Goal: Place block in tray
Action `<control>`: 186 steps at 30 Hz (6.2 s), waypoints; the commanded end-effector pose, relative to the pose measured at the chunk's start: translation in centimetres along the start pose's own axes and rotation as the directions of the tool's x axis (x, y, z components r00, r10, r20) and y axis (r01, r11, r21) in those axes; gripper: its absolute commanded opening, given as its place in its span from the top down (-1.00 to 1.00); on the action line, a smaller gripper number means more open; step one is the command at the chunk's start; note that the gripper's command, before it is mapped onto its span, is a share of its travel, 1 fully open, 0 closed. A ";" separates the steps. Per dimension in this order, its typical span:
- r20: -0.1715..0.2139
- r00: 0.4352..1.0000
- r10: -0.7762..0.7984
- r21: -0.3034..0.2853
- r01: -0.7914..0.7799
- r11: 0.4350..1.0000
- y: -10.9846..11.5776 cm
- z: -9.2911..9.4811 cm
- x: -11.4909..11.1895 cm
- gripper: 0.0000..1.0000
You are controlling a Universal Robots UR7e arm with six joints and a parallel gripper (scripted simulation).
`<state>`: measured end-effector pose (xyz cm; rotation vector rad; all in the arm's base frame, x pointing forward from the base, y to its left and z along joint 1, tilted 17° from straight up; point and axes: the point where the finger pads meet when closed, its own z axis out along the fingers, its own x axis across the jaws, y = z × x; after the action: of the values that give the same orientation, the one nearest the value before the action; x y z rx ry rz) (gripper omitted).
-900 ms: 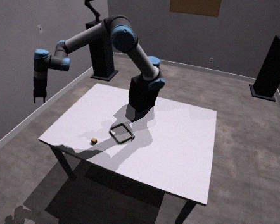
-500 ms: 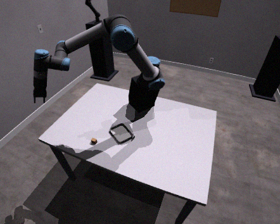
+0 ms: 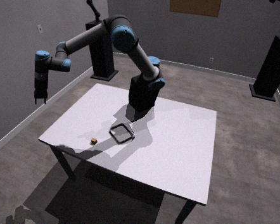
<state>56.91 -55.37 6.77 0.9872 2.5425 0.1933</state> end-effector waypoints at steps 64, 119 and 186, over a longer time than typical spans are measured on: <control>-0.263 0.754 -0.603 -0.229 0.558 0.798 18.1 19.4 32.8 -0.75; -0.261 0.754 -0.603 -0.228 0.559 0.797 18.2 21.8 33.6 -0.75; -0.262 0.754 -0.603 -0.228 0.558 0.798 18.3 25.0 34.8 1.00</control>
<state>55.22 -18.88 -22.21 0.0679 2.9476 0.3639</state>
